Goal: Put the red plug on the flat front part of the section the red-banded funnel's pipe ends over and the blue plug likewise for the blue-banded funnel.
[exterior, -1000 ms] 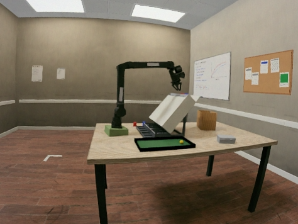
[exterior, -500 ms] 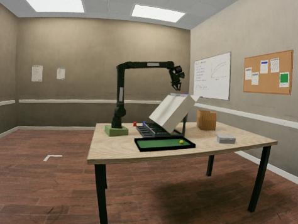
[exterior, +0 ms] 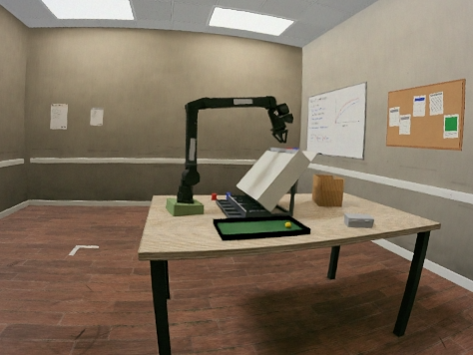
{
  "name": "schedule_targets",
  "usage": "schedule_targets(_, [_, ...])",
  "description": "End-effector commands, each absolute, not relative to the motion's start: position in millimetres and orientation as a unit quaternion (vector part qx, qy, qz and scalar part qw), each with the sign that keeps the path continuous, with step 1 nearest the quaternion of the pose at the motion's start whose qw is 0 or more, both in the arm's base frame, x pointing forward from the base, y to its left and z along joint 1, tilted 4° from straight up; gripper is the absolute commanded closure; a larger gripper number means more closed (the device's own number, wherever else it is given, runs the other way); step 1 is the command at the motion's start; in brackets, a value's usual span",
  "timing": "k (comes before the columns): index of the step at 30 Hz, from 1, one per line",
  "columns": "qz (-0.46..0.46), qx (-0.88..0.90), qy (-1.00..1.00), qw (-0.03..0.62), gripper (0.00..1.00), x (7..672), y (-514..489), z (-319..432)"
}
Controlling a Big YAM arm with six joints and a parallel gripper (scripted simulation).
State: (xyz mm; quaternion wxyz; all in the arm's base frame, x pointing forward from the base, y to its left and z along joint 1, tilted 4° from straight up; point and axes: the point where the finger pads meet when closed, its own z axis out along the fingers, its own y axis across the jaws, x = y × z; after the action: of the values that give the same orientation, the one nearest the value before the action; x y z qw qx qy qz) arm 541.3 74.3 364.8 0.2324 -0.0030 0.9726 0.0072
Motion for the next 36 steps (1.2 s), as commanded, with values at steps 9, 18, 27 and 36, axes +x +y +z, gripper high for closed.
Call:
schedule_targets(9, [0.01, -0.004, 0.967, 0.254, 0.41, 544.2, 74.8, 396.9])
schedule_targets(18, [0.009, -0.003, 0.97, 0.244, 0.41, 544.7, 74.9, 396.7])
schedule_targets(27, [0.008, -0.003, 0.97, 0.242, 0.41, 544.6, 74.7, 396.8])
schedule_targets(36, [0.008, -0.003, 0.971, 0.239, 0.41, 544.3, 74.5, 396.9])
